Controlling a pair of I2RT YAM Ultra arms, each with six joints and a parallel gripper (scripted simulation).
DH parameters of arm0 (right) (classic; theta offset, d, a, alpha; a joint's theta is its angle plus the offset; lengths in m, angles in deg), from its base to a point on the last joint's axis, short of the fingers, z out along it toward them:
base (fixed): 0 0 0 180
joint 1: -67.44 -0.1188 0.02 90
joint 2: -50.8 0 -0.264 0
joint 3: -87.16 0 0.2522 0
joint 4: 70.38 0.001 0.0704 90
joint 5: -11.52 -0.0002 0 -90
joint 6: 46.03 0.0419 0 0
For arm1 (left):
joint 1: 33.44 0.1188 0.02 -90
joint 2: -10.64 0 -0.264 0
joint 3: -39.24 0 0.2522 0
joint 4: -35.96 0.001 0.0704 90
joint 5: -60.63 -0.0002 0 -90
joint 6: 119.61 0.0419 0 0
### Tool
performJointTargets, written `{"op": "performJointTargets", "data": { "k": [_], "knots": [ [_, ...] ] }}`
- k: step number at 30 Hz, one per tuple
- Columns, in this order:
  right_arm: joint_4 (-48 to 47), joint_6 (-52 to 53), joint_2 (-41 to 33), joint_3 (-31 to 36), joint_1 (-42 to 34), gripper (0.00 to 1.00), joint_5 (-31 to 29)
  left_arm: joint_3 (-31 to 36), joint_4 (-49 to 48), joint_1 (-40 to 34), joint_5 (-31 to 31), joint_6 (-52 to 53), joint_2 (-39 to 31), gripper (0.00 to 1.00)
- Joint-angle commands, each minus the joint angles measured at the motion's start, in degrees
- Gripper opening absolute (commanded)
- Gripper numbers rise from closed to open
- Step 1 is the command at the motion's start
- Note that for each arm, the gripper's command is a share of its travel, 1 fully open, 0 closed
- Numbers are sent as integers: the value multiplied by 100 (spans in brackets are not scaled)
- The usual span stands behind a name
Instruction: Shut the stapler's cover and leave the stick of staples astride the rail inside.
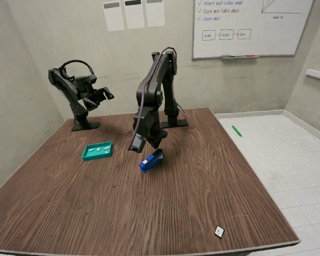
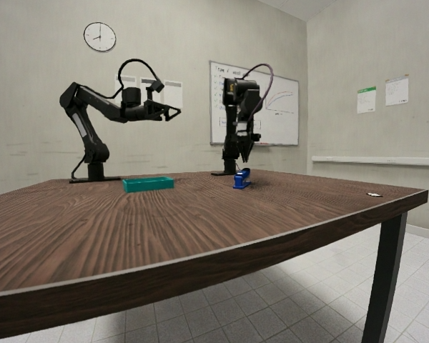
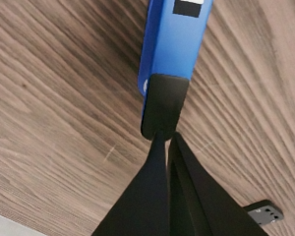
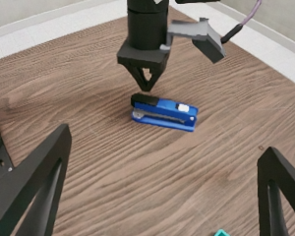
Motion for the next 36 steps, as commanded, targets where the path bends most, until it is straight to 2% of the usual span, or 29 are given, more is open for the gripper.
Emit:
{"op": "performJointTargets", "data": {
  "k": [1,2,7,10,17,19,27,32,36],
  "knots": [
    [125,-50,-95,21,14,100,108,-151,-103,-53,-25,4,-147,11],
    [125,-50,-95,21,14,100,108,-151,-103,-53,-25,4,-147,11],
    [564,-145,-165,-210,355,100,126,201,-842,6,-241,-287,-391,68],
    [1002,-241,-254,-529,957,100,95,709,-1512,34,-385,-543,-862,100],
    [1920,-423,-235,-1470,2549,100,168,2064,-2991,-20,-514,-1158,-2027,100],
    [1920,-423,-235,-1470,2549,100,168,2064,-2991,-20,-514,-1158,-2027,100],
    [2832,-609,-217,-2505,4211,100,243,3497,-4606,-166,-326,-1849,-3089,100],
    [3114,-662,-163,-2931,4858,100,319,3984,-5067,-273,-213,-2024,-3383,100],
    [3157,-670,-148,-3021,4987,100,341,4070,-5054,-298,-185,-2031,-3409,100]
  ]
}}
